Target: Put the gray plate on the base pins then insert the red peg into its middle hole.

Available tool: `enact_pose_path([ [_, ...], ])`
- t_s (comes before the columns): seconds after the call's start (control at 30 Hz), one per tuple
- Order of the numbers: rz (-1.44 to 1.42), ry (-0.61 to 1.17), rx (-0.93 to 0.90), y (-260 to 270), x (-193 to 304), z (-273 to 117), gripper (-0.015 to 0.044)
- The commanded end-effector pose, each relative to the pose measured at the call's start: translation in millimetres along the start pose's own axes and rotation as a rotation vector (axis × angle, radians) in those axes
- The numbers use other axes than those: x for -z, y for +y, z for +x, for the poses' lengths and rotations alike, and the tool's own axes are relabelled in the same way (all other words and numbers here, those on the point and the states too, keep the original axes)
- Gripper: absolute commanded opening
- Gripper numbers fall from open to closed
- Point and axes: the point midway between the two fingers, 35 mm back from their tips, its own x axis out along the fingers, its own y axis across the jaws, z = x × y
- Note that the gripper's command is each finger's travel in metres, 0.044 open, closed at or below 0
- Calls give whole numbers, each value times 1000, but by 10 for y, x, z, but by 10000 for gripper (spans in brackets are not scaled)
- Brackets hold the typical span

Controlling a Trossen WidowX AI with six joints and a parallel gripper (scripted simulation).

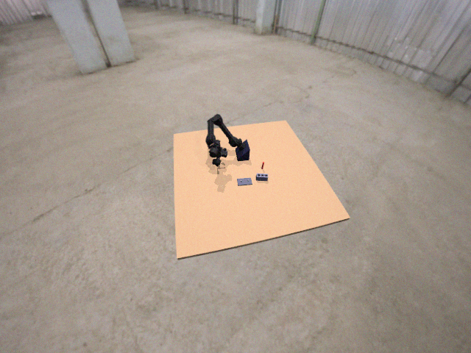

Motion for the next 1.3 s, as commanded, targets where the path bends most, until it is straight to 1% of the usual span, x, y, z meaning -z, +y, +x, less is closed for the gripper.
enact_pose_path([
  [0.0,-14,-31,9,-242,-192,-25,440],
  [0.2,-33,-108,10,-780,-919,-129,440],
  [0.4,-25,-127,-14,-1081,-1782,-226,440],
  [0.63,-15,-92,-27,-1096,-2858,-314,440],
  [0.83,-3,-27,-6,-855,-3723,-321,440],
  [0.9,-1,-15,1,-819,-3831,-312,440],
  [1.1,0,-13,1,-820,-3836,-310,440],
  [1.27,0,-12,2,-825,-3835,-10,440],
])
